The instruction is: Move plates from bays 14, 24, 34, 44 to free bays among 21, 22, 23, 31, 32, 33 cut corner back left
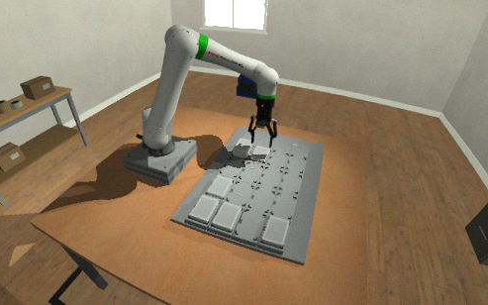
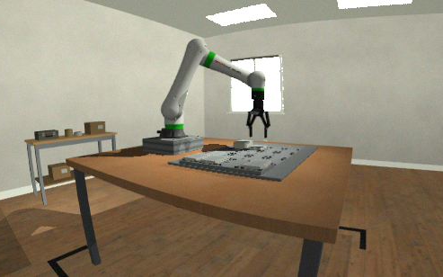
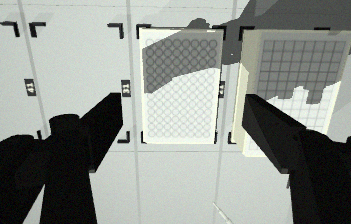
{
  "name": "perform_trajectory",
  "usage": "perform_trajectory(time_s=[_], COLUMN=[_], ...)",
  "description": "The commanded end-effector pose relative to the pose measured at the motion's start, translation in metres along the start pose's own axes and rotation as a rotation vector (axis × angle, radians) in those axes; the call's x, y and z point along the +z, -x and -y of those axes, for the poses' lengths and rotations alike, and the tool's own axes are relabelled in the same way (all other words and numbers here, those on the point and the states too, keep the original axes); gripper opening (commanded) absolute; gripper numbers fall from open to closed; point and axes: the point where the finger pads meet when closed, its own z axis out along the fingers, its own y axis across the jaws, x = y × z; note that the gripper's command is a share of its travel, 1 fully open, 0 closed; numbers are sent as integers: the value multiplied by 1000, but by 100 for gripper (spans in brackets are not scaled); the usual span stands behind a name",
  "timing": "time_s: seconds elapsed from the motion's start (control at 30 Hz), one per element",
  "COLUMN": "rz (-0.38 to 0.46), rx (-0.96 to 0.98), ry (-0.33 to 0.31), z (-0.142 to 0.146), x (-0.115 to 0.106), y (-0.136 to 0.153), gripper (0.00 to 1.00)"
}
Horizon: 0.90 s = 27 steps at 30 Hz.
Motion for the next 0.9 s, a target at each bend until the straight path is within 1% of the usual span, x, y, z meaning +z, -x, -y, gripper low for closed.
perform_trajectory(time_s=[0.0, 0.27, 0.77, 0.87], rz=[1, 1, 1, 1], rx=[0, 0, 0, 0], ry=[-2, -2, -2, -2], z=[1, 1, -12, -13], x=[-2, -2, -2, -2], y=[0, 0, -59, -62], gripper=[70, 70, 70, 70])
